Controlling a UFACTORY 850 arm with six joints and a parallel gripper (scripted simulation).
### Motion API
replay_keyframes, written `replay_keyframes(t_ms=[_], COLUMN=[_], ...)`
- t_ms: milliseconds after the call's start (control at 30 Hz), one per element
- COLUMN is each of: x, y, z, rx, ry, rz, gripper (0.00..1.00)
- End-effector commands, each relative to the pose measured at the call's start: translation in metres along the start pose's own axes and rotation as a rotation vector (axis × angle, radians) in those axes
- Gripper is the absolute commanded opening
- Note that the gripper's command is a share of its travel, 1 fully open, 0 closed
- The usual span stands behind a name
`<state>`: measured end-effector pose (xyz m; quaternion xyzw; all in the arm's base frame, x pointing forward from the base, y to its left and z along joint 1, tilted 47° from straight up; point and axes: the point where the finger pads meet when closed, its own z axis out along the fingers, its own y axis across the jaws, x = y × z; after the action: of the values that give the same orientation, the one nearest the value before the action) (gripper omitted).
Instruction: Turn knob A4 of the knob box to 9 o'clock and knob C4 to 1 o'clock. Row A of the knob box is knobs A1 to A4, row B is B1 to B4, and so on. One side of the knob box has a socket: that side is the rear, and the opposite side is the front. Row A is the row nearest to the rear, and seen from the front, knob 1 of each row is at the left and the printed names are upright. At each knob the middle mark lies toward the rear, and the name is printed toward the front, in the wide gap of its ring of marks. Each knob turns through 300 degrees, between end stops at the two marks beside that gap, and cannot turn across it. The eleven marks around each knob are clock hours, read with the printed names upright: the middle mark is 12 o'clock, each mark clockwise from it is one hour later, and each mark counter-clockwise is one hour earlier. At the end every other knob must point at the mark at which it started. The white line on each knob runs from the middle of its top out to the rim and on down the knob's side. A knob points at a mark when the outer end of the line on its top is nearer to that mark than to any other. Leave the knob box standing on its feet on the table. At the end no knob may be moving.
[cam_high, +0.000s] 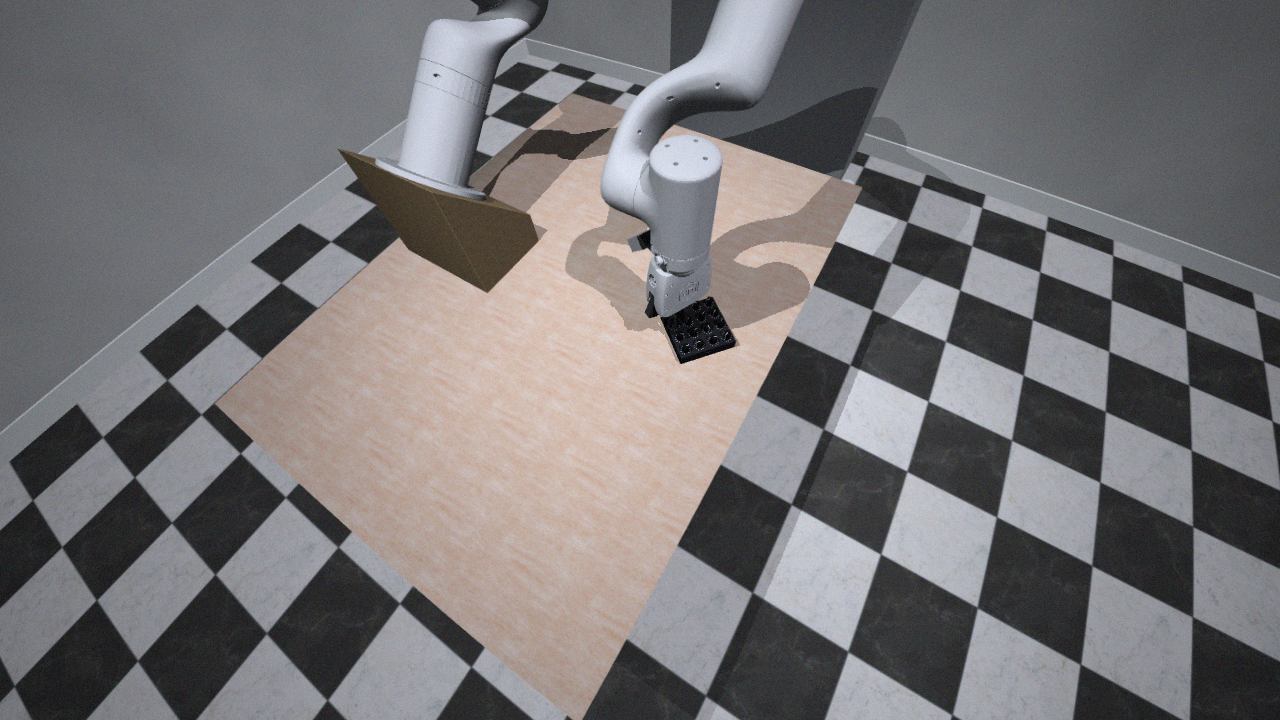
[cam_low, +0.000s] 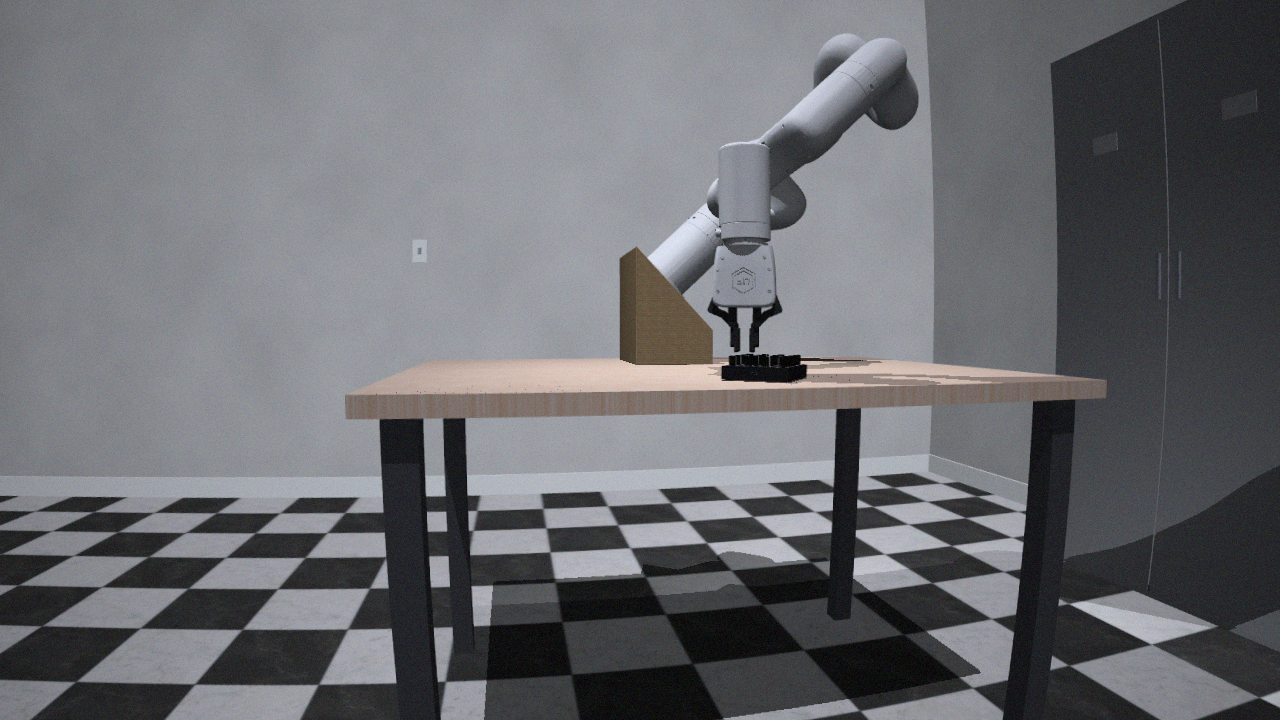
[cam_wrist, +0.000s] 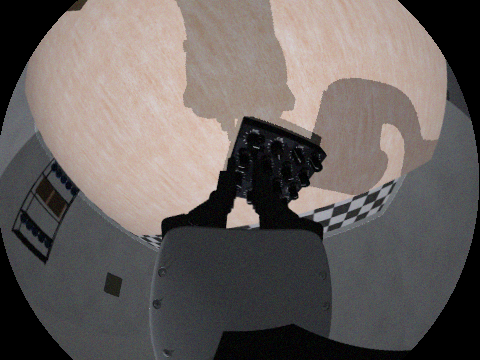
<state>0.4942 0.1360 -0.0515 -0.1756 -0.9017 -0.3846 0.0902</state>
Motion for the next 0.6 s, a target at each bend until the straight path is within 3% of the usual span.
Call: replay_keyframes(t_ms=[0, 567], x=[-0.0006, -0.0006], y=[0.0002, 0.0002], z=[-0.0006, 0.0032], rx=[0.0, 0.0], ry=[-0.001, -0.001], rz=[0.0, 0.0], gripper=[0.19, 0.19])
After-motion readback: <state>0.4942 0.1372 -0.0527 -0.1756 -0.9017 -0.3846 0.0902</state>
